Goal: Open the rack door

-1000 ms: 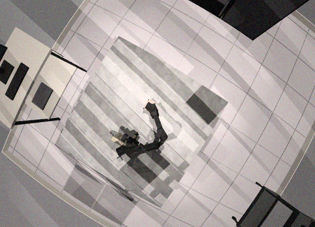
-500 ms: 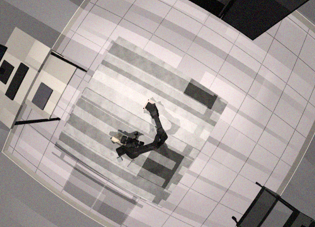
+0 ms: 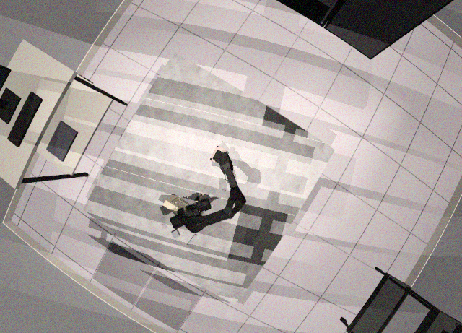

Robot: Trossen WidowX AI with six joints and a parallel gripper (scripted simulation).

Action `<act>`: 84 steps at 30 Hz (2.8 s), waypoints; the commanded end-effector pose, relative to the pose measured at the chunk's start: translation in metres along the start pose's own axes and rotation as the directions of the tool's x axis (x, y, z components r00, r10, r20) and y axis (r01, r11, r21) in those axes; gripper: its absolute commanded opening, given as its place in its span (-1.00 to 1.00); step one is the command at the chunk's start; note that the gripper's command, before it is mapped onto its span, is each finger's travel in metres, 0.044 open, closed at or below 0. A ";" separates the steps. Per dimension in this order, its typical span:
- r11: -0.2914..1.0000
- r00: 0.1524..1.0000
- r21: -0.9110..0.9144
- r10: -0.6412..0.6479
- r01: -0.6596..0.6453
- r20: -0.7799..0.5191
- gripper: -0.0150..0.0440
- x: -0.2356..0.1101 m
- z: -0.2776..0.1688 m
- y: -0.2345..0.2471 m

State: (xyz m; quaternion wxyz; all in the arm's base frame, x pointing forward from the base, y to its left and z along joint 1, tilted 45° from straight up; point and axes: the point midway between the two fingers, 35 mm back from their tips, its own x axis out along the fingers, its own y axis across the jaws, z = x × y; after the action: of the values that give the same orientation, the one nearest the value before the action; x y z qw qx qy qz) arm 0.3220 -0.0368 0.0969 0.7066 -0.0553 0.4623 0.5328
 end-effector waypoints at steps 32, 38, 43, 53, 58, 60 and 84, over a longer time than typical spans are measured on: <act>0.567 1.000 -0.824 0.002 -0.003 -0.002 -0.41 0.001 0.000 0.000; 0.567 1.000 -0.824 0.002 -0.003 -0.002 -0.41 0.001 0.000 0.000; 0.567 1.000 -0.824 0.002 -0.003 -0.002 -0.41 0.001 0.000 0.000; 0.567 1.000 -0.824 0.002 -0.003 -0.002 -0.41 0.001 0.000 0.000; 0.567 1.000 -0.824 0.002 -0.003 -0.002 -0.41 0.001 0.000 0.000; 0.567 1.000 -0.824 0.002 -0.003 -0.002 -0.41 0.001 0.000 0.000; 0.854 1.000 -0.521 0.002 -0.003 -0.002 0.51 0.001 0.000 0.000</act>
State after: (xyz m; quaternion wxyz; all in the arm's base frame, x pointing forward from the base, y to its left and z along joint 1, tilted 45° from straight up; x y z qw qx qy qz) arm 0.3216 -0.0364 0.0964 0.6418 -0.2986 0.2467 0.6619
